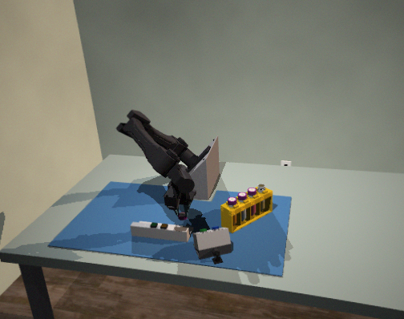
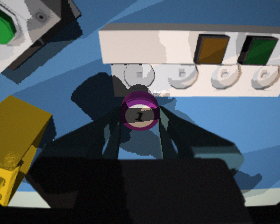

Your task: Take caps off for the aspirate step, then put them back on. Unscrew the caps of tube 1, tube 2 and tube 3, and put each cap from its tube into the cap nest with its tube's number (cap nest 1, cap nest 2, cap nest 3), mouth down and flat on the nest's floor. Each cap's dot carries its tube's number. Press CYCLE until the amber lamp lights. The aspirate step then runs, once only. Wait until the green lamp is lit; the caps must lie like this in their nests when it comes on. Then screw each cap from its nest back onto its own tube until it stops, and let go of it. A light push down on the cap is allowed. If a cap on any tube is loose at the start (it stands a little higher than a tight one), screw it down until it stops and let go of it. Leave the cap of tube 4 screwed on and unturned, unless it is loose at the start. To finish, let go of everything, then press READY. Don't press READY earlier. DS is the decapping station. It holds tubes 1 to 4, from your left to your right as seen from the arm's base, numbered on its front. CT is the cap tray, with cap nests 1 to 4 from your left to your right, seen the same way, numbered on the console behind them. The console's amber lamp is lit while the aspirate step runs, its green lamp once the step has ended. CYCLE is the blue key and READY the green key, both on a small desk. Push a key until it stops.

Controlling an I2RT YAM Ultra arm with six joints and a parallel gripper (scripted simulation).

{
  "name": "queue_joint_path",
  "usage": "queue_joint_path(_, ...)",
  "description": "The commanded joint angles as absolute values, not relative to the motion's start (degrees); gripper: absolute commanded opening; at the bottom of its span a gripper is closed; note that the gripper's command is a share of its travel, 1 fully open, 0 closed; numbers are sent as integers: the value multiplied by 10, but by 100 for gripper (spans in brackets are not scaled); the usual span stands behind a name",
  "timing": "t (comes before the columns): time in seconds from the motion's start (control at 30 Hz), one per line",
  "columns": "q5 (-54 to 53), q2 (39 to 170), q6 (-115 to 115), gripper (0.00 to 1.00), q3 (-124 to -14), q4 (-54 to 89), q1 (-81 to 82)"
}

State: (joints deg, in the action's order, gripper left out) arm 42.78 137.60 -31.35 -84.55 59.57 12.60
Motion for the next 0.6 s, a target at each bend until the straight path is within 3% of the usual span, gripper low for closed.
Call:
queue_joint_path(0.0,440,1376,-282,0,-831,537,120)
queue_joint_path(0.2,449,1389,-242,0,-800,466,90)
queue_joint_path(0.57,449,1389,-243,0,-800,467,90)
